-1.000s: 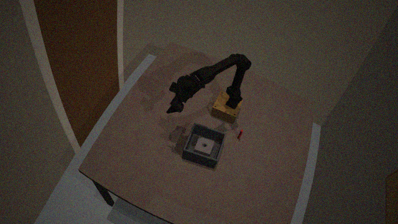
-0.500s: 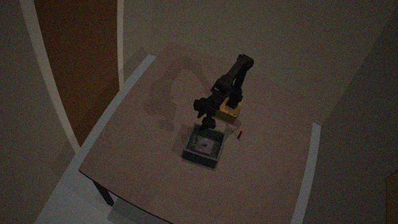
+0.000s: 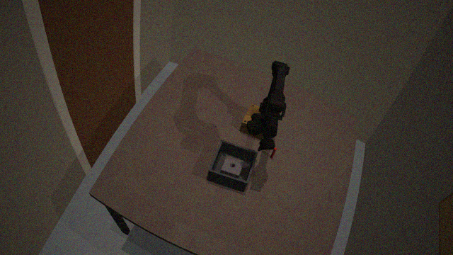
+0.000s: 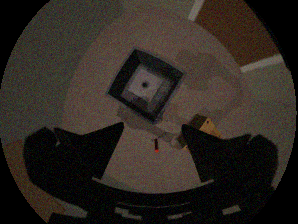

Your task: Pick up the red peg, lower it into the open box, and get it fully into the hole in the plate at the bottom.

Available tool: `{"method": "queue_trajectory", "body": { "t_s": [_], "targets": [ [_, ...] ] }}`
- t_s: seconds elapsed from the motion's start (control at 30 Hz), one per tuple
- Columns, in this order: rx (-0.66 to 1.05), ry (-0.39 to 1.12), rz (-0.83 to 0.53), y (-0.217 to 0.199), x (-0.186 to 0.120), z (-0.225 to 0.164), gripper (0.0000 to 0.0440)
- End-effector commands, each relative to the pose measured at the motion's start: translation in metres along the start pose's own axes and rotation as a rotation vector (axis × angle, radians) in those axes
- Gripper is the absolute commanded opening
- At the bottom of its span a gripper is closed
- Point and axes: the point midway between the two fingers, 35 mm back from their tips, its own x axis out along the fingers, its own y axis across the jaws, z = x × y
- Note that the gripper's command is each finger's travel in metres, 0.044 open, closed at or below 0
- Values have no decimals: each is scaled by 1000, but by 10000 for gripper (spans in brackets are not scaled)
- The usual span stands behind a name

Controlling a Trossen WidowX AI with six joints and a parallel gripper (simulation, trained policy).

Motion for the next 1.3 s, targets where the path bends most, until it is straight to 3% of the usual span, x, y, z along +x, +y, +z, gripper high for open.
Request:
{"method": "queue_trajectory", "body": {
  "t_s": [0.0, 0.6, 1.27],
  "targets": [
    [-28, 63, -51, -7, -1, -34, 440],
    [-121, 187, -249, -30, 26, -131, 440],
    [-184, 174, -186, -19, 109, -159, 440]
  ]
}}
